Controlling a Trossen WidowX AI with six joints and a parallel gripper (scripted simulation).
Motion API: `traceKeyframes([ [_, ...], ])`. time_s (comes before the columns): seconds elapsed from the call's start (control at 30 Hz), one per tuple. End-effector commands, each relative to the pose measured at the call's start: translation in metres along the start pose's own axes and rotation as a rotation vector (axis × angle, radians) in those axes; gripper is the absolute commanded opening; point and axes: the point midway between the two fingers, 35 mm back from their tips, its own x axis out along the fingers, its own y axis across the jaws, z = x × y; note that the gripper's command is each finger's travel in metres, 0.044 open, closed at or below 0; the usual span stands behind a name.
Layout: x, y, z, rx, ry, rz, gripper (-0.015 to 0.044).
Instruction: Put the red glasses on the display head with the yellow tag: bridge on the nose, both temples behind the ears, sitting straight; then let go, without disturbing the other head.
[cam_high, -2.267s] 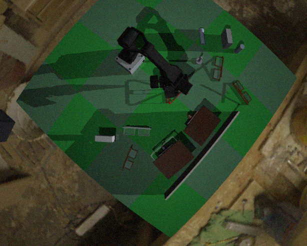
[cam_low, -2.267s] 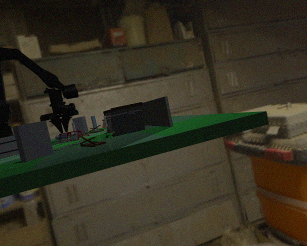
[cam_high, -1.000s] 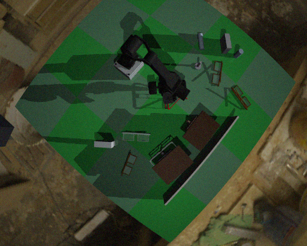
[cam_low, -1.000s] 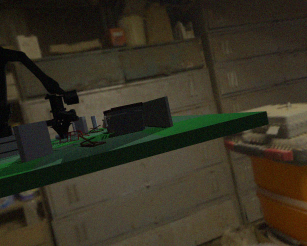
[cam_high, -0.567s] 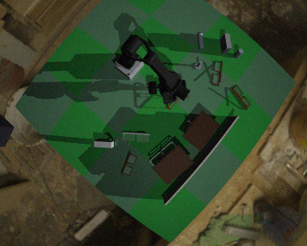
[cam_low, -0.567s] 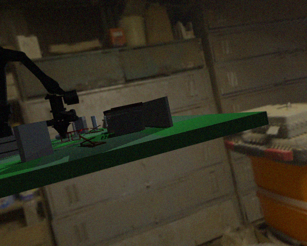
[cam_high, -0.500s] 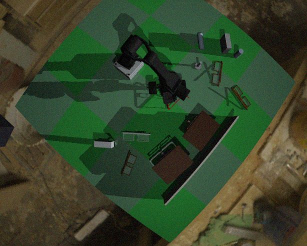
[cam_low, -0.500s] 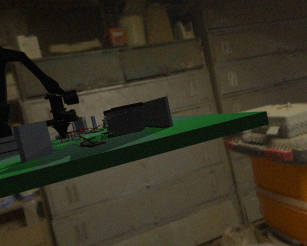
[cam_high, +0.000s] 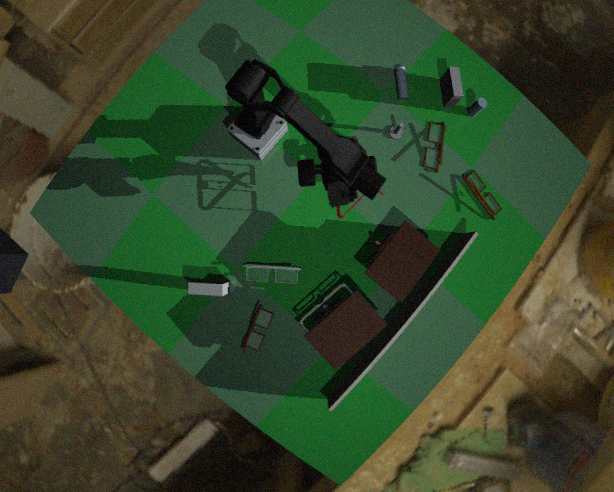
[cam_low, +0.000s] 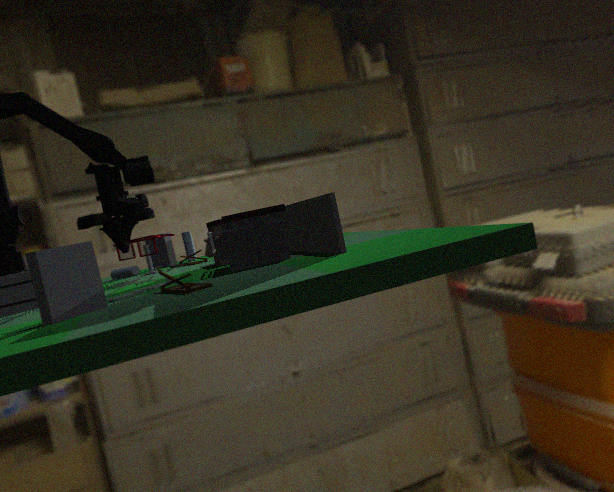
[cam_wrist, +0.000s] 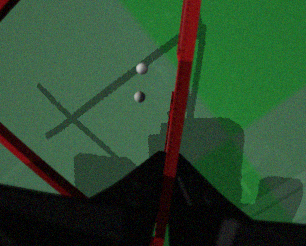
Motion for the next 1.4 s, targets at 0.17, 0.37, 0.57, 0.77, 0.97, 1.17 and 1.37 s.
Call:
traceKeyframes([
  [0.17,-0.043,0.001,0.002,0.002,-0.006,0.006,0.0],
  [0.37,-0.043,0.005,0.0,-0.035,-0.006,0.006,0.0],
  [0.57,-0.044,0.028,-0.013,-0.205,-0.005,0.008,0.0],
  [0.77,-0.045,0.052,-0.032,-0.396,-0.005,0.01,0.0],
  [0.97,-0.046,0.075,-0.054,-0.586,-0.004,0.012,0.0],
  [1.17,-0.046,0.096,-0.079,-0.776,-0.004,0.014,0.0],
  [1.37,-0.045,0.114,-0.108,-0.966,-0.004,0.016,0.0],
])
